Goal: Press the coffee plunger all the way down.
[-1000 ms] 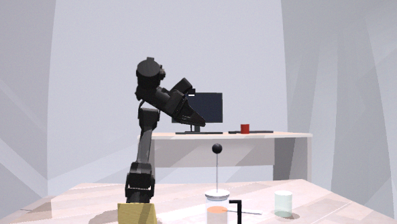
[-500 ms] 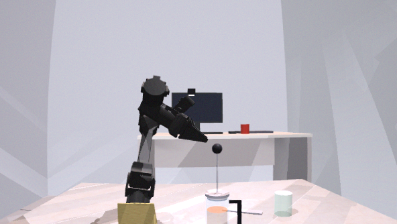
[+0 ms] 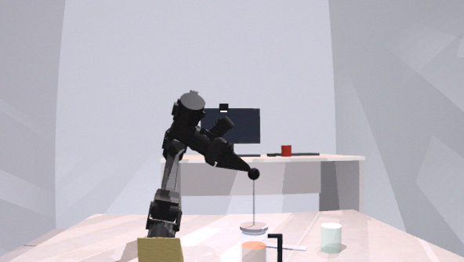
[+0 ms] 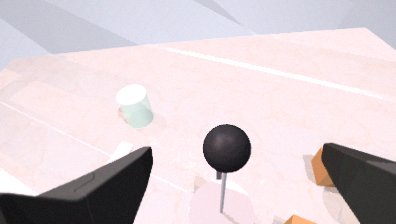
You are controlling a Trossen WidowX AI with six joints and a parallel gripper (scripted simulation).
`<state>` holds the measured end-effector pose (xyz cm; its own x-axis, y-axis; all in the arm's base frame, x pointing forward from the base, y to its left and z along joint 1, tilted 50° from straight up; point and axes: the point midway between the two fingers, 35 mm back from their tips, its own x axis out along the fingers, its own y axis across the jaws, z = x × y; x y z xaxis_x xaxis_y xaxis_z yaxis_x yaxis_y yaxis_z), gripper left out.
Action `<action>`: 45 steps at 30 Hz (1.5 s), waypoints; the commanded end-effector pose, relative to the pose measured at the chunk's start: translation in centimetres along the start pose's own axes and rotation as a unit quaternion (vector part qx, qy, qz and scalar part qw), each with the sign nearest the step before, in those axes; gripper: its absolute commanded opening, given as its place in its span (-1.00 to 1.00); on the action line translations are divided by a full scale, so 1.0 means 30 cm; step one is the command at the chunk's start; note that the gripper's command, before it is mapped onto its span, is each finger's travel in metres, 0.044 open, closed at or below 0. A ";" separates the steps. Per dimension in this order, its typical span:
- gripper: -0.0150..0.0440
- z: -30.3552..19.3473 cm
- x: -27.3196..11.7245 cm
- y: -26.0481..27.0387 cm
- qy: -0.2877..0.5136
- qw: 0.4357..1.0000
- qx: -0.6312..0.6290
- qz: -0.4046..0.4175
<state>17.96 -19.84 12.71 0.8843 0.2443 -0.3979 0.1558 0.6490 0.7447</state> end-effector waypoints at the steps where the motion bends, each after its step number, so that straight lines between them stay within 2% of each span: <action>1: 1.00 -0.006 0.024 0.005 -0.001 1.000 0.003 0.002; 12: 1.00 -0.004 0.073 0.011 -0.002 1.000 0.003 0.005; 24: -0.07 -0.004 0.073 0.011 -0.002 1.000 0.003 0.005; 45: -0.10 -0.045 0.105 0.005 -0.001 1.000 0.003 0.004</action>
<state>20.11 -18.87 11.78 0.8943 0.2362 -0.3801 0.1472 0.6469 0.7483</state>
